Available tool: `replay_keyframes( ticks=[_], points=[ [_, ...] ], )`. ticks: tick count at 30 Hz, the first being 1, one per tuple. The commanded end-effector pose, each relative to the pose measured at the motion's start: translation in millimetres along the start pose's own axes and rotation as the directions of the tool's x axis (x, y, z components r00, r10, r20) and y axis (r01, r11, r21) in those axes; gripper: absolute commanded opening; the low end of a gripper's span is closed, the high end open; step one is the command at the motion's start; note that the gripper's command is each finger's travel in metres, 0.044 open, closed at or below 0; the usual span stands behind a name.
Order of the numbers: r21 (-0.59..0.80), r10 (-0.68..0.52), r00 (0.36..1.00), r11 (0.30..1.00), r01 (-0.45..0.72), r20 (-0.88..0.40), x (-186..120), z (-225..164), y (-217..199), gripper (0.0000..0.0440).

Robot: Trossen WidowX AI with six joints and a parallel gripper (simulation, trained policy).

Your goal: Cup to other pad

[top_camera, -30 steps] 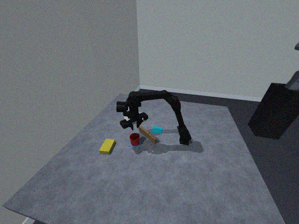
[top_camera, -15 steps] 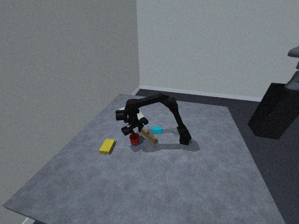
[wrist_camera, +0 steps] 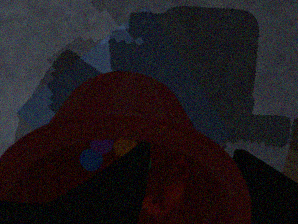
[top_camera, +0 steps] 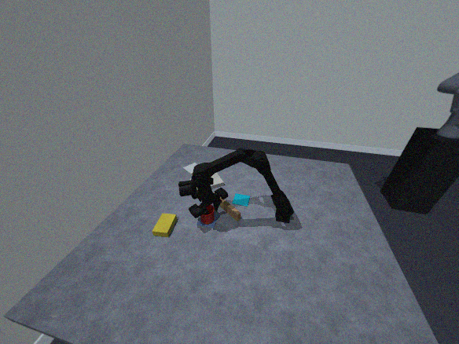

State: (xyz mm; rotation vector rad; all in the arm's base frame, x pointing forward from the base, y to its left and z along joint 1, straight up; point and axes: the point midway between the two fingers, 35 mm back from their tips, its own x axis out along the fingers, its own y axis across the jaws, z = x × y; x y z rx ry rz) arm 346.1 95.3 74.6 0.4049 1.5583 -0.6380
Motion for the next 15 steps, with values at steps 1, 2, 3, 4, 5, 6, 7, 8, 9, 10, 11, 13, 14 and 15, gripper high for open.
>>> replay_keyframes(
  ticks=[1,2,3,4,5,6,7,8,9,10,11,13,14,15],
  points=[
    [-0.037,-0.017,1.000,0.999,0.016,-0.007,16.2,-1.8,-0.6,0.0135],
    [-0.043,-0.017,1.000,0.999,0.016,-0.005,17.8,-1.7,-0.8,0.0111],
    [-0.050,-0.017,1.000,0.999,0.017,-0.004,19.1,-1.7,-1.2,0.0088],
    [-0.057,-0.018,1.000,0.998,0.018,-0.002,20.0,-1.7,-1.7,0.0065],
    [-0.063,-0.019,1.000,0.998,0.019,-0.001,20.5,-1.8,-2.4,0.0043],
    [-0.069,-0.020,1.000,0.997,0.020,0.001,20.7,-1.9,-3.0,0.0021],
    [-0.074,-0.020,1.000,0.997,0.021,0.002,20.6,-1.9,-3.7,0.0005],
    [-0.077,-0.020,1.000,0.997,0.021,0.006,20.2,-1.8,-4.4,0.0000],
    [-0.079,-0.020,1.000,0.997,0.021,0.008,19.4,-1.8,-5.0,0.0000],
    [-0.081,-0.019,1.000,0.997,0.019,0.007,18.5,-2.4,-5.3,0.0000],
    [-0.081,-0.017,1.000,0.997,0.017,0.006,17.2,-2.7,-5.7,0.0000],
    [-0.080,-0.012,1.000,0.997,0.013,0.007,14.5,-2.6,-6.5,0.0001],
    [-0.079,-0.010,1.000,0.997,0.011,0.007,13.1,-2.5,-6.9,0.0002],
    [-0.078,-0.008,1.000,0.997,0.009,0.008,11.5,-2.3,-7.4,0.0003]
  ],
)
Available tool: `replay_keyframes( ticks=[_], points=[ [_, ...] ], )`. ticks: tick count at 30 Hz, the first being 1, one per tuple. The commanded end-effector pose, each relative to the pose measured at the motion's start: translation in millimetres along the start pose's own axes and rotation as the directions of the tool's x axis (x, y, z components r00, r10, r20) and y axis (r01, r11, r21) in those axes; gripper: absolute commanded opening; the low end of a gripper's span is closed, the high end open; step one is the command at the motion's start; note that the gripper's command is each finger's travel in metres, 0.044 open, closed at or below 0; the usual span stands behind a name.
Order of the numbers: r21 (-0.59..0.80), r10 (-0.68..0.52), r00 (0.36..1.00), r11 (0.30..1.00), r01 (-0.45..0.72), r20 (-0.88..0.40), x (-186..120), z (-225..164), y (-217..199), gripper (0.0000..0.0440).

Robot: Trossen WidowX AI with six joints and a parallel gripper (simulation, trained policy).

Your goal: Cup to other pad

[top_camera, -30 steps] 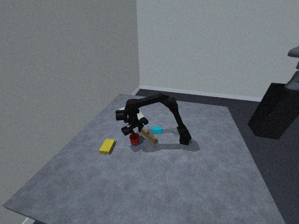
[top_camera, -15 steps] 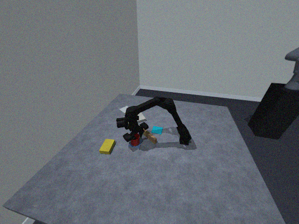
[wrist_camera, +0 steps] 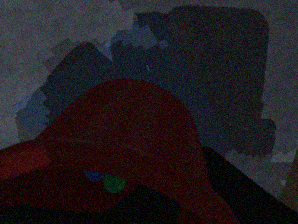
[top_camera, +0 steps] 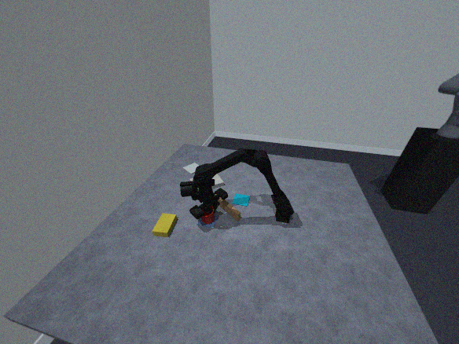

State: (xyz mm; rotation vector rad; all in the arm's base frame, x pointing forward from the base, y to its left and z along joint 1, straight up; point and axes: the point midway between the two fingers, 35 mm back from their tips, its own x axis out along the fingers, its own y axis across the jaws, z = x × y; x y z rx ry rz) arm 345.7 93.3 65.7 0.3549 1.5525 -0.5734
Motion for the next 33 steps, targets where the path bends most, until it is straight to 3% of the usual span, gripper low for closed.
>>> replay_keyframes(
  ticks=[1,33],
  points=[
    [-0.006,-0.020,1.000,1.000,0.020,-0.013,0.5,-3.7,-7.2,0.0003],
    [0.220,0.087,0.995,0.971,-0.094,0.043,-91.1,10.5,-61.0,0.0000]
  ],
)
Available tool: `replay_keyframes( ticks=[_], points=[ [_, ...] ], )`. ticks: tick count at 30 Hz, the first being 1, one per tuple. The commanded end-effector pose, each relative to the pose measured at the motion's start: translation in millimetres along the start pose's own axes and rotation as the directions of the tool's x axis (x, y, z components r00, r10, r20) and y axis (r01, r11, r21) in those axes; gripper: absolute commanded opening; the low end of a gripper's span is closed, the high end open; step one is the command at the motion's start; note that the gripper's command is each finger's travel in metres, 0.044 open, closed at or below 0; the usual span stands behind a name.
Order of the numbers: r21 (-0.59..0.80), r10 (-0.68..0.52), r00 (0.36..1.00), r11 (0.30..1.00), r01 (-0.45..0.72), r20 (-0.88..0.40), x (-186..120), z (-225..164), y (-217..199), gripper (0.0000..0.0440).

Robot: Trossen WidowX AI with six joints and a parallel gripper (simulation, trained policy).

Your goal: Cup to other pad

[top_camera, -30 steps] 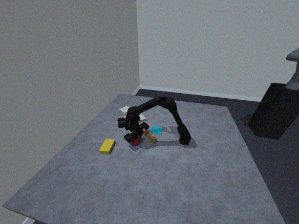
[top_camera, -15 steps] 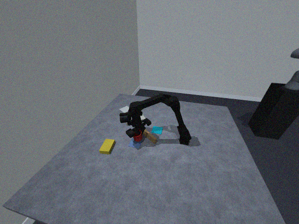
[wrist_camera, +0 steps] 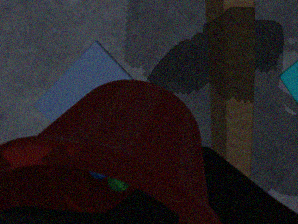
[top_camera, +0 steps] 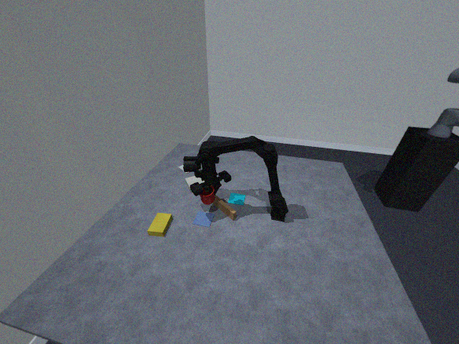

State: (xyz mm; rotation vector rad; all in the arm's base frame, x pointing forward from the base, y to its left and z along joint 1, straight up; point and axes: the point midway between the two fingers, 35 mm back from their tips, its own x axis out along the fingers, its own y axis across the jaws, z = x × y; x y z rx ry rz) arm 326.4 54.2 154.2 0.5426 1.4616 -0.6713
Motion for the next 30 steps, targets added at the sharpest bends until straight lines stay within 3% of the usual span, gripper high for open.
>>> replay_keyframes(
  ticks=[1,30],
  points=[
    [0.042,0.027,1.000,0.999,-0.027,0.012,-11.4,7.3,-6.0,0.0000],
    [0.238,0.080,0.992,0.966,-0.102,0.100,-26.8,56.1,-69.8,0.0000]
  ],
)
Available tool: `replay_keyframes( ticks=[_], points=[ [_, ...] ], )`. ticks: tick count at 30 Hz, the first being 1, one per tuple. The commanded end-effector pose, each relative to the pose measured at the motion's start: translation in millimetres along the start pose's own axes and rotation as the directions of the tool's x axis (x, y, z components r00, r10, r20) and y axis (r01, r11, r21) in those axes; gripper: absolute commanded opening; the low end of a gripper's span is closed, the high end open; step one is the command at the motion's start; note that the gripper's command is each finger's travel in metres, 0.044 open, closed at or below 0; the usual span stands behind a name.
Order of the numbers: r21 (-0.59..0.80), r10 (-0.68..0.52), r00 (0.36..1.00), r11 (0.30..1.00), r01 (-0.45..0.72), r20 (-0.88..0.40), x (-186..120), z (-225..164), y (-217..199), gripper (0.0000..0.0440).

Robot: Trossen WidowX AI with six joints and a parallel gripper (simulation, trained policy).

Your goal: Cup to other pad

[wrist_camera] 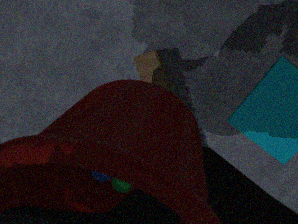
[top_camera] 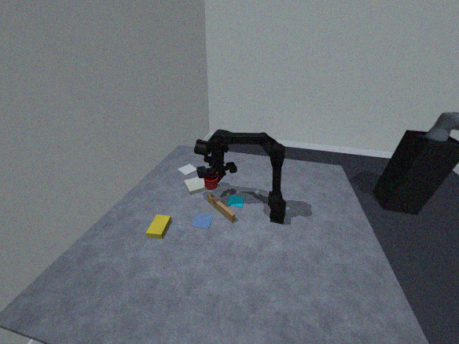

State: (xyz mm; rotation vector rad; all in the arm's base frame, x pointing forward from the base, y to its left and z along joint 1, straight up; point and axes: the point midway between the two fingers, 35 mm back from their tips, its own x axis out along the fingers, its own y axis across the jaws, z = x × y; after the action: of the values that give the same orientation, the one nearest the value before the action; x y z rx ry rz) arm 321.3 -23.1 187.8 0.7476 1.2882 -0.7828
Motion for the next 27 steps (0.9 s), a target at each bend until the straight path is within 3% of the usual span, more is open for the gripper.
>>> replay_keyframes(
  ticks=[1,27],
  points=[
    [0.023,0.002,1.000,1.000,-0.002,0.015,0.0,7.5,-10.1,0.0000],
    [0.160,-0.005,0.999,0.987,-0.003,0.052,23.0,34.5,-63.0,0.0000]
  ],
)
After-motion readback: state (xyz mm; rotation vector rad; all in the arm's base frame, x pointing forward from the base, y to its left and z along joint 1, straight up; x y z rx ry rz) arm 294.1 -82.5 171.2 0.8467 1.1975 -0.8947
